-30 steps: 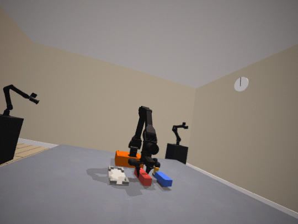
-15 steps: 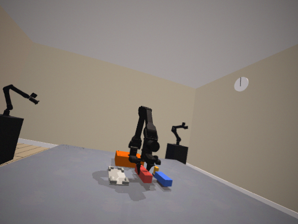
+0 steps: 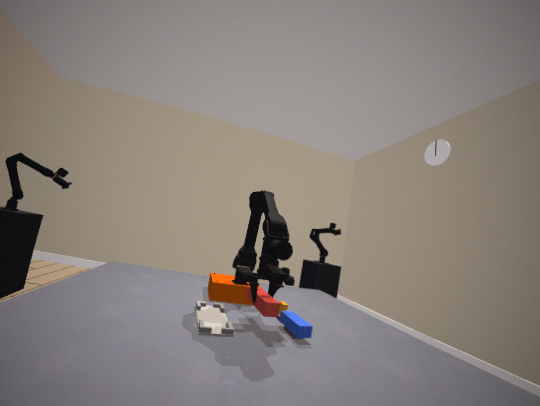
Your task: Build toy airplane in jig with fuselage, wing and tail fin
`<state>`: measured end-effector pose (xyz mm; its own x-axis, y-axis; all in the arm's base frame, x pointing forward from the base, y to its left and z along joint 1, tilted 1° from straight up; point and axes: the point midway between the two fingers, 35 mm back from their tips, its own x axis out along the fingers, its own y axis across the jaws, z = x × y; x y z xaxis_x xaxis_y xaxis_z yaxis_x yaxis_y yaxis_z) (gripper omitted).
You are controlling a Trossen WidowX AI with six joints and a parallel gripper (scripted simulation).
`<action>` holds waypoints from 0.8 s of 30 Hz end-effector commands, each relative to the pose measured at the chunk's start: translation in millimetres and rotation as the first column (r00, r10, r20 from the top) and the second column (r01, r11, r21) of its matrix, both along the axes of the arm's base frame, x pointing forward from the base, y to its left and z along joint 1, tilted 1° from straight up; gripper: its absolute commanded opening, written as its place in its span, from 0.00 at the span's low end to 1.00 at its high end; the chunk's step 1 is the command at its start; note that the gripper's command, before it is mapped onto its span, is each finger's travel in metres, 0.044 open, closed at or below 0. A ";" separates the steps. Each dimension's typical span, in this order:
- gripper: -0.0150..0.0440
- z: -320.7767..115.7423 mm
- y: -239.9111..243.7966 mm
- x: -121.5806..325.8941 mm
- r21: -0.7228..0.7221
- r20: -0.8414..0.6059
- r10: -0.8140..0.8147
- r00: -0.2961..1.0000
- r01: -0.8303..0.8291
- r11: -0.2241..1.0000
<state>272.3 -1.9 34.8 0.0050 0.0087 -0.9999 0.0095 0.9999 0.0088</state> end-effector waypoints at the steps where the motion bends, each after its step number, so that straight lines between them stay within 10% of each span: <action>1: 0.25 12.8 -0.7 1.6 -0.004 0.009 0.003 1.000 -0.003 1.000; 24: 0.25 64.5 -8.2 -6.9 -0.005 0.009 0.006 1.000 -0.006 1.000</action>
